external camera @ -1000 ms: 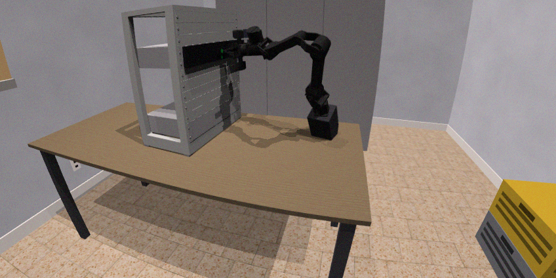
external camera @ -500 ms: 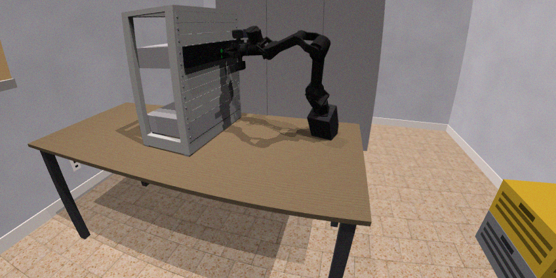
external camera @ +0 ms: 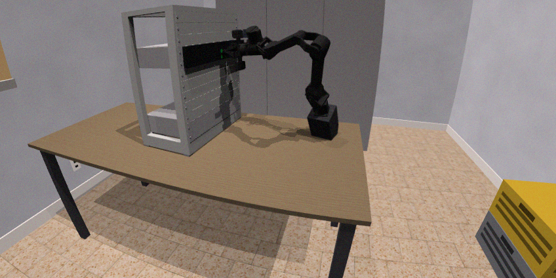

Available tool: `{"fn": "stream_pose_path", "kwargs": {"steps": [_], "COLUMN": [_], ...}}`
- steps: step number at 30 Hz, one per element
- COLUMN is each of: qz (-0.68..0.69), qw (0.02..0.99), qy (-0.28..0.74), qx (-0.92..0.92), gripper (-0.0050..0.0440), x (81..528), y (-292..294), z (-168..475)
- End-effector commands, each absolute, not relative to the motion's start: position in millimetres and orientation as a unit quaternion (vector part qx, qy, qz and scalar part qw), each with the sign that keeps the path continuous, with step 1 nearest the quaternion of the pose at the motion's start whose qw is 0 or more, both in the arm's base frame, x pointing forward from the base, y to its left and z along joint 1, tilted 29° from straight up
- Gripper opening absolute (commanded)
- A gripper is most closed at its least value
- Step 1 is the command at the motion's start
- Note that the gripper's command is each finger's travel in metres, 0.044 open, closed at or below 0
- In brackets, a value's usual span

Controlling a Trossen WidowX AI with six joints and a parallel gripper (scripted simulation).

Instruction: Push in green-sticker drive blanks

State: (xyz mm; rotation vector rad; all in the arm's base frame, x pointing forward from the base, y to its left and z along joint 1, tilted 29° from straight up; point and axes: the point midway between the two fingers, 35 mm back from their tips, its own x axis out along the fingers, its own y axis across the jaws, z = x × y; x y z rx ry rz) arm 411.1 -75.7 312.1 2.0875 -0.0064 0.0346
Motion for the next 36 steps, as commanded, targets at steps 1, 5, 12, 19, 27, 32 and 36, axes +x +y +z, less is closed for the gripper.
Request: {"fn": "stream_pose_path", "kwargs": {"steps": [1, 5, 12, 19, 27, 32, 36], "qz": [0.049, 0.049, 0.049, 0.049, 0.049, 0.049, 0.049], "qw": [0.514, 0.514, 0.514, 0.514, 0.514, 0.514, 0.514], "qy": [-0.024, -0.024, -0.024, -0.024, -0.024, -0.024, -0.024], "qx": [0.856, 0.856, 0.856, 0.856, 0.856, 0.856, 0.856], "gripper": [0.0, 0.0, 0.0, 0.0, 0.0, 0.0, 0.0], "x": [411.5, 411.7, 414.0, 414.0, 414.0, 414.0, 414.0], "y": [-74.7, -74.7, -74.4, -74.4, -74.4, -74.4, -74.4], "z": [345.8, 346.2, 350.1, 350.1, 350.1, 350.1, 350.1]}}
